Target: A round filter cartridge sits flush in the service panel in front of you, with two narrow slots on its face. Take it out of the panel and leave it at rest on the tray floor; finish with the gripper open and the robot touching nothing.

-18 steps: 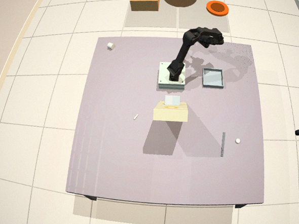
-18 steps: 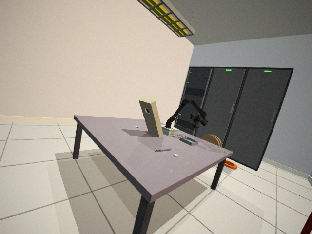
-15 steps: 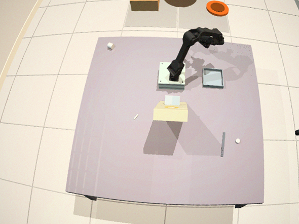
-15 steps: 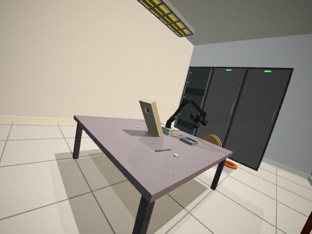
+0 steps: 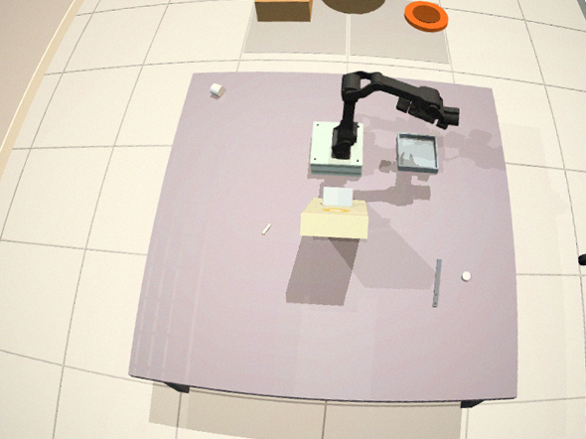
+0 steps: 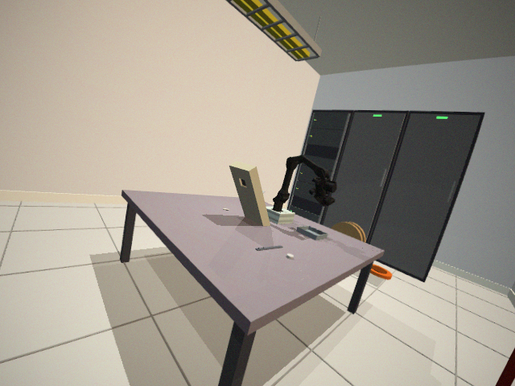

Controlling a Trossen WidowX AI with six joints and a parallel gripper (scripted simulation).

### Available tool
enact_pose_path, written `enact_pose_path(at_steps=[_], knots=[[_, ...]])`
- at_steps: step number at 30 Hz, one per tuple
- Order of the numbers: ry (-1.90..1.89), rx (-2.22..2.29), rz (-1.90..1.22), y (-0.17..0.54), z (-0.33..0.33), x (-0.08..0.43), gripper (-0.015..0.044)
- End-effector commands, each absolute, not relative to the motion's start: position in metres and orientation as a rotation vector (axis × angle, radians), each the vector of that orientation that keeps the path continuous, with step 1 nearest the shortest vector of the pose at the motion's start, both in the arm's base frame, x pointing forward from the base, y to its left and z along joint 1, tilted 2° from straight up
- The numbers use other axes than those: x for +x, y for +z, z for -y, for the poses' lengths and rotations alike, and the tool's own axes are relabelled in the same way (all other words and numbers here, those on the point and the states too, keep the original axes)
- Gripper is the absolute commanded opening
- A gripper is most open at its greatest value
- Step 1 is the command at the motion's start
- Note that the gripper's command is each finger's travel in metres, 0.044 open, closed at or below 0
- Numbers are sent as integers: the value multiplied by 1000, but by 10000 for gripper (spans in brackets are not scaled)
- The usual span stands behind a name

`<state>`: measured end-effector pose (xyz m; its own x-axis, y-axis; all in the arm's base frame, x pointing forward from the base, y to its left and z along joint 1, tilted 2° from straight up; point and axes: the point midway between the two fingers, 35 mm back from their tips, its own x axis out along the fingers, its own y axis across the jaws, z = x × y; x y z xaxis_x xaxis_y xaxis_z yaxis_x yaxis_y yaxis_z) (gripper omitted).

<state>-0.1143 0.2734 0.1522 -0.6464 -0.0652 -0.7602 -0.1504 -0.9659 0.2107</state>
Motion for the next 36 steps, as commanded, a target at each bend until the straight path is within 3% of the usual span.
enact_pose_path(at_steps=[1,10,19,28,36], knots=[[2563,-1337,-200,157,-285,-48,115],[1953,-1523,36,184,-263,104,115],[1272,-1784,-12,223,-164,220,115],[639,-2004,-282,266,-30,256,115],[627,-2008,-289,267,-27,256,115]])
